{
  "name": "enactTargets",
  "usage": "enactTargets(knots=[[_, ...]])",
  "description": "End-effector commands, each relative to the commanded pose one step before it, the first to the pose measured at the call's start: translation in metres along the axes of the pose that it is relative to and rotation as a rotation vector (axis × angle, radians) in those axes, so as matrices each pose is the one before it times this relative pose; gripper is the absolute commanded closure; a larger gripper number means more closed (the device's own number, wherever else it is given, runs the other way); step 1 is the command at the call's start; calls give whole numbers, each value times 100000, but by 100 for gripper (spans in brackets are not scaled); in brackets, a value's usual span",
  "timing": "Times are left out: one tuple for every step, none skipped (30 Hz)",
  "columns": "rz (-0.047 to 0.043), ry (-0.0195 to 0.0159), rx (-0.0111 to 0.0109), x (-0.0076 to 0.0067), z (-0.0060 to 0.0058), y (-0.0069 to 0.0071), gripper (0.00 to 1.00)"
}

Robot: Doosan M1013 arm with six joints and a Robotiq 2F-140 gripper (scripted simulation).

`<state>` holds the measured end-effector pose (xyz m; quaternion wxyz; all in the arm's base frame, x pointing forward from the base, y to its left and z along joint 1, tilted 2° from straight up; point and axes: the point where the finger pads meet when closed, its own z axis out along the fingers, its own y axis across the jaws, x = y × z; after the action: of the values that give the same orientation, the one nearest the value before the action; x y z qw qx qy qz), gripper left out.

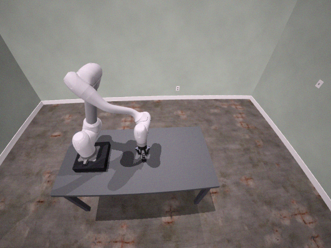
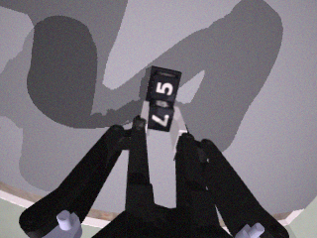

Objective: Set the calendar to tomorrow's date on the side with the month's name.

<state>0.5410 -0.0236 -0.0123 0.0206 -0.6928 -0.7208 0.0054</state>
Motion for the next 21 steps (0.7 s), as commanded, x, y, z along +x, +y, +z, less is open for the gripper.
enactTargets(knots=[[-2,27,14,6,-1729,3,83],[0,0,0,0,-764,0,83],[0,0,0,0,-778,0,83],[0,0,0,0,-772,1,83],[0,0,0,0,-742,0,83],[0,0,0,0,-693,1,83],[0,0,0,0,-622,0,83],[0,0,0,0,-534,0,83],[0,0,0,0,-433,0,83],[0,0,0,0,-326,0,83],[0,0,0,0,-220,0,83],[0,0,0,0,-124,0,83],[0,0,0,0,-50,0,83],[0,0,0,0,0,0,83],[0,0,0,0,0,0,83],[0,0,0,0,-8,0,83],[0,0,0,0,0,0,83],[0,0,0,0,0,0,83],[0,0,0,0,0,0,83],[0,0,0,0,0,0,83],[0,0,0,0,0,0,83]])
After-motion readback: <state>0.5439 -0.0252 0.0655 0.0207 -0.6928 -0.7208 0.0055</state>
